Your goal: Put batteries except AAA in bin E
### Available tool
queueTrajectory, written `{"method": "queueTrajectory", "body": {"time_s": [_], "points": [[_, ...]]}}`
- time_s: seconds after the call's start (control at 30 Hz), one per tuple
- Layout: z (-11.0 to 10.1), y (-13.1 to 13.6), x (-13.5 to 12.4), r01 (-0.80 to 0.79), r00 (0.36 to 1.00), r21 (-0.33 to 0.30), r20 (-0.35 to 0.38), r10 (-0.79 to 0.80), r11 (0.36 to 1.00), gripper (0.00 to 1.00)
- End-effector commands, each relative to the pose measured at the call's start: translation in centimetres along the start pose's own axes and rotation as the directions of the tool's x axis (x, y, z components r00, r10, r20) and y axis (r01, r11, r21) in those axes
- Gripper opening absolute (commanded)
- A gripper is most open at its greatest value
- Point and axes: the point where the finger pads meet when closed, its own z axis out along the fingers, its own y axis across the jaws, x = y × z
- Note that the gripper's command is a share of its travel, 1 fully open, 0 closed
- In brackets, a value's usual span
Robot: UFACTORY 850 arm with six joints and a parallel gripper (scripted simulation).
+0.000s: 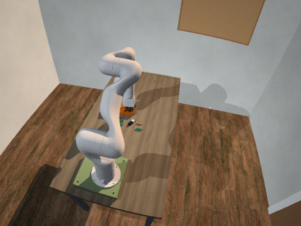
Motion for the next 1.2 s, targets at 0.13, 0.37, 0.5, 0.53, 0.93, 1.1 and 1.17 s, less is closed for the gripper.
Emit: {"method": "queueTrajectory", "body": {"time_s": [0.13,0.37,0.5,0.53,0.93,1.1,1.17], "points": [[-0.1,0.0,0.1,0.0,1.0,0.0,-0.002,0.0,1.0,0.07],[-0.8,0.0,0.1,0.0,1.0,0.0,-0.002,0.0,1.0,0.07],[-1.3,0.0,0.1,0.0,1.0,0.0,-0.002,0.0,1.0,0.07],[-1.4,0.0,0.1,0.0,1.0,0.0,-0.002,0.0,1.0,0.07],[-2.8,0.0,0.1,0.0,1.0,0.0,-0.002,0.0,1.0,0.07],[-4.5,0.0,0.1,0.0,1.0,0.0,-0.002,0.0,1.0,0.07],[-5.3,0.0,0.1,0.0,1.0,0.0,-0.002,0.0,1.0,0.07]]}}
